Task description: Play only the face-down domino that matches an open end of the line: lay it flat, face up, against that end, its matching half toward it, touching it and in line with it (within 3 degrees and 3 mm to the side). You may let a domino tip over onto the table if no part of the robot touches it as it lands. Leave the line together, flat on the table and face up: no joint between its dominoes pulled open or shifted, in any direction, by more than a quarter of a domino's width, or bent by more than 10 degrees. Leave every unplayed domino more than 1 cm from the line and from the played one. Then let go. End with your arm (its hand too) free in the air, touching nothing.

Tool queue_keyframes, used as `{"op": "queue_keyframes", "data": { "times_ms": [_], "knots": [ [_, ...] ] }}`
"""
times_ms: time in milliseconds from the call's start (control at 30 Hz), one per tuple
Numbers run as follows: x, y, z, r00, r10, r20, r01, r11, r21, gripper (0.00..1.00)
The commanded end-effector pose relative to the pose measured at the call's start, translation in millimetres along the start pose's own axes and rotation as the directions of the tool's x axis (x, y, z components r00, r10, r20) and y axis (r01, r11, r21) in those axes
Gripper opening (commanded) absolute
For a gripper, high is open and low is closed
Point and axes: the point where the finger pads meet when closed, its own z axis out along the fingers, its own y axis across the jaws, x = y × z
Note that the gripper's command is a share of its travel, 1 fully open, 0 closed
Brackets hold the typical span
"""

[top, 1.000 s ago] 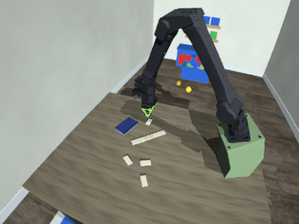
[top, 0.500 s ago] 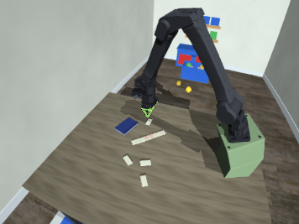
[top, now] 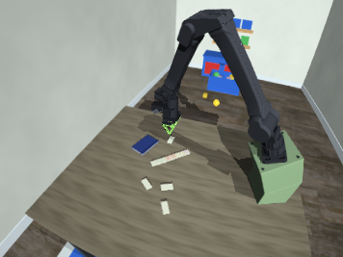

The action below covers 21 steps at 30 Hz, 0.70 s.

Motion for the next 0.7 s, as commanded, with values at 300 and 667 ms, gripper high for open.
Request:
{"op": "queue_keyframes", "data": {
  "times_ms": [300,667],
  "knots": [
    [-23,-15,-20.3,0.999,0.001,0.05,-0.003,1.0,0.03,0.7],
    [-14,-9,-12.8,1.0,0.004,0.031,-0.005,1.0,0.019,0.7]
  ]
}}
